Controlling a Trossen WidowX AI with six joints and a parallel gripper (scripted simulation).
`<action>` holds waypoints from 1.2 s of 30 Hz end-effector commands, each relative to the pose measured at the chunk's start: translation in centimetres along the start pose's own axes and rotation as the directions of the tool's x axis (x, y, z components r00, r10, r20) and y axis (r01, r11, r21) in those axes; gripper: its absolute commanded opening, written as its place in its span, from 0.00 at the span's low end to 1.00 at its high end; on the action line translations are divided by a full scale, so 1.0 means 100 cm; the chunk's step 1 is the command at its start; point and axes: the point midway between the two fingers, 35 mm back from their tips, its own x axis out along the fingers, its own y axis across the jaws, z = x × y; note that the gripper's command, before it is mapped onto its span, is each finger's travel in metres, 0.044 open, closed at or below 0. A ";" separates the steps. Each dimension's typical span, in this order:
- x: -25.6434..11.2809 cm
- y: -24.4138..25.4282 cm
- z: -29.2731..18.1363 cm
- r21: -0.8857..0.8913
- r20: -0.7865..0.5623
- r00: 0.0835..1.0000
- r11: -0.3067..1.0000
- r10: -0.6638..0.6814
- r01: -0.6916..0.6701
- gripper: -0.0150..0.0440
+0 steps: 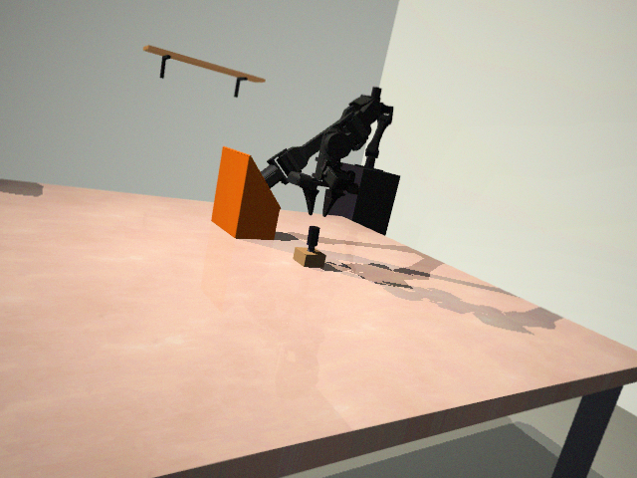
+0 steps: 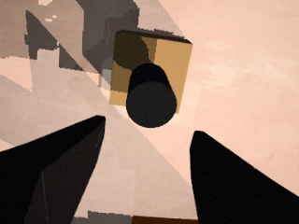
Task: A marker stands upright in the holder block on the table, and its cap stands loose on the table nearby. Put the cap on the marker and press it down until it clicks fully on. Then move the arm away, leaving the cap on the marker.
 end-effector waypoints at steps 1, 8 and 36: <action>0.001 -0.001 0.000 -0.014 0.000 1.000 1.000 -0.001 0.001 0.42; 0.001 -0.001 0.000 -0.014 0.000 1.000 1.000 -0.001 0.001 0.25; 0.031 0.000 0.000 -0.014 0.000 1.000 1.000 0.001 -0.001 0.25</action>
